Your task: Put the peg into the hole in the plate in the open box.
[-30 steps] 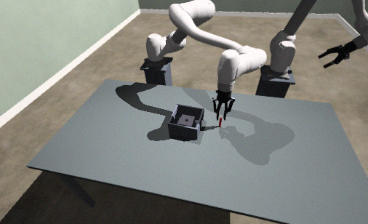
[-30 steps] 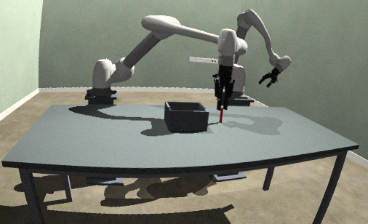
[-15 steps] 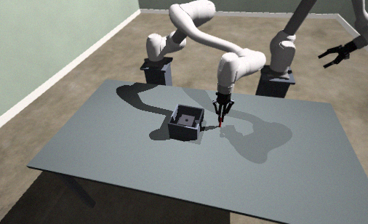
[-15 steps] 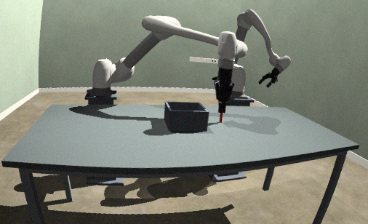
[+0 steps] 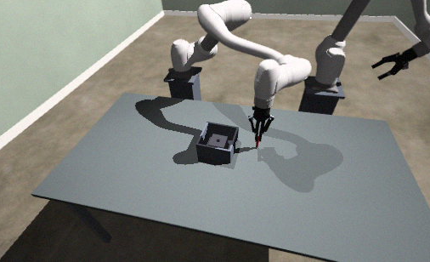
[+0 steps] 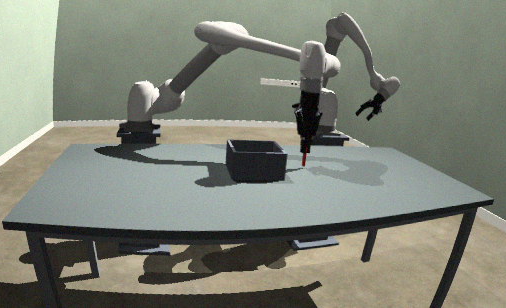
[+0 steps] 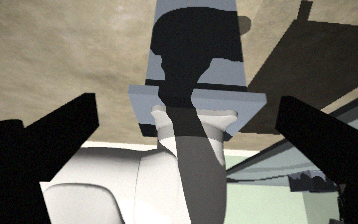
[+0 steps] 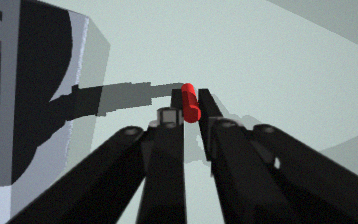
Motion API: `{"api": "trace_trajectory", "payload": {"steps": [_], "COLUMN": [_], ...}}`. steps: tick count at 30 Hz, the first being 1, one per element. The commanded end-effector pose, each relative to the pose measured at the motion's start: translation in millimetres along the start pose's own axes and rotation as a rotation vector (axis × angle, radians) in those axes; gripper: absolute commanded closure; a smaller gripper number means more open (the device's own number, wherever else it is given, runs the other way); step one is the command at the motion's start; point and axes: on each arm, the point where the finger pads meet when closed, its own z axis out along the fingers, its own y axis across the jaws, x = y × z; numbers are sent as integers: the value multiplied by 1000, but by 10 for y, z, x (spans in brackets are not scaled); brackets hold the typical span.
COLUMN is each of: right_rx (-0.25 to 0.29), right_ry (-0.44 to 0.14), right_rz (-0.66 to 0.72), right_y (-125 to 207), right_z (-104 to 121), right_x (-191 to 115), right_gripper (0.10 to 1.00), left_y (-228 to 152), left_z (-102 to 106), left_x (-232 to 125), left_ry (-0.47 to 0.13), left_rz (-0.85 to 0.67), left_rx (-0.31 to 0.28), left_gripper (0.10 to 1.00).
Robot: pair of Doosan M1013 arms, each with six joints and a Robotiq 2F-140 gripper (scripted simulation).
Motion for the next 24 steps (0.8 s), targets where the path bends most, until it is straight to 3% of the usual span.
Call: {"api": "trace_trajectory", "payload": {"steps": [1,9,11,18,24], "right_rx": [-2,-2,-2,-2,-2], "right_ry": [-2,-2,-2,-2,-2], "right_rz": [0,0,0,0,0], "right_y": [4,3,3,3,3], "right_z": [-142,-712,-712,-1050,-1106], "right_x": [-4,-3,-3,-2,-2], "right_gripper": [999,999,999,999,999], "left_y": [-1,-1,-1,-1,-1], "left_z": [-5,-5,-5,-5,-5], "left_x": [0,0,0,0,0], "left_ry": [1,1,1,1,1], "left_rz": [0,0,0,0,0], "left_rx": [0,0,0,0,0], "left_gripper": [98,98,98,98,98]}}
